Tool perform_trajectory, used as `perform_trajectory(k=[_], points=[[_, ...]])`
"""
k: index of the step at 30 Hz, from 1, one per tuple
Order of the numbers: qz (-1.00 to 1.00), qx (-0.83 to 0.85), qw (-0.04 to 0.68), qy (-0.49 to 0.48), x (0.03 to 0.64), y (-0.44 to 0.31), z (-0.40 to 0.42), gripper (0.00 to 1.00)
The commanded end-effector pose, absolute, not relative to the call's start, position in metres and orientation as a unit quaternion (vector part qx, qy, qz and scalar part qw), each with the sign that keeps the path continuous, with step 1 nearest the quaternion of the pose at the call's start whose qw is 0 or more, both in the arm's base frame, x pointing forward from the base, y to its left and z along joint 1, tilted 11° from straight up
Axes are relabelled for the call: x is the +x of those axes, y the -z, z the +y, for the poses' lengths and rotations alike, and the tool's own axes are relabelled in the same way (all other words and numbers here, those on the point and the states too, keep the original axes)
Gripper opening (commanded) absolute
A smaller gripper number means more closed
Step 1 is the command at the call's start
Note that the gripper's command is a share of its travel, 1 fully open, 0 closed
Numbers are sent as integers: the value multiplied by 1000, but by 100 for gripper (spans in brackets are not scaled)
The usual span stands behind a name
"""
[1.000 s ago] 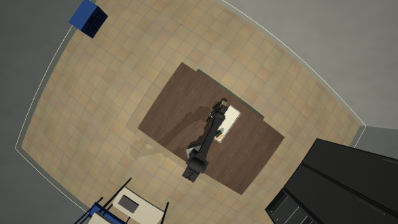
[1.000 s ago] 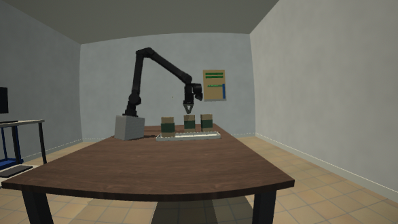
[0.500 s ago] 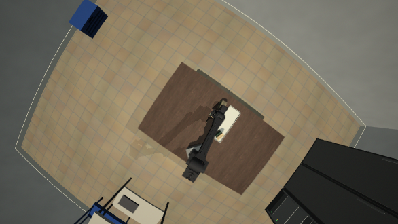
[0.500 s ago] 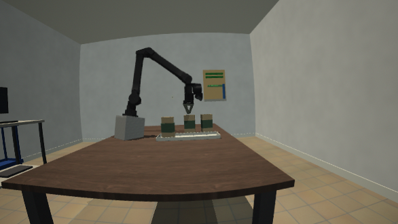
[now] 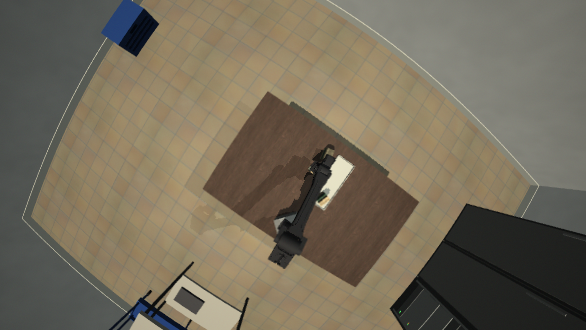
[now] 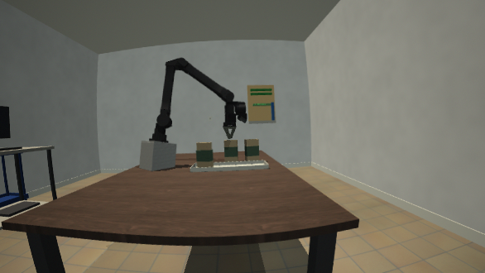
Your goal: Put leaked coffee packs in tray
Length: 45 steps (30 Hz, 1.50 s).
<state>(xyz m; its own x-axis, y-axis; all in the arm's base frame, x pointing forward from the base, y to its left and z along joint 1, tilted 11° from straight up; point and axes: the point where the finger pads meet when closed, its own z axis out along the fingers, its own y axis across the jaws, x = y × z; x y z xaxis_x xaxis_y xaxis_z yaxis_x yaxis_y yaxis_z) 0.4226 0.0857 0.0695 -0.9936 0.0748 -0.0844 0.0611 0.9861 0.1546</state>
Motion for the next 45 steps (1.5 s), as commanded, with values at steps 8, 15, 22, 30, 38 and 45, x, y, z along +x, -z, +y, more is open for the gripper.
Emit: perform_trajectory(k=[8,15,22,30,38,45], points=[[995,34,60,-78,439,-63,95,77],[995,34,51,-77,432,-45,95,77],[995,34,51,-77,433,-30,98,77],[993,33,73,-81,448,-41,100,77],[994,33,69,-80,447,-36,100,77],[994,33,69,-80,447,-36,100,77]])
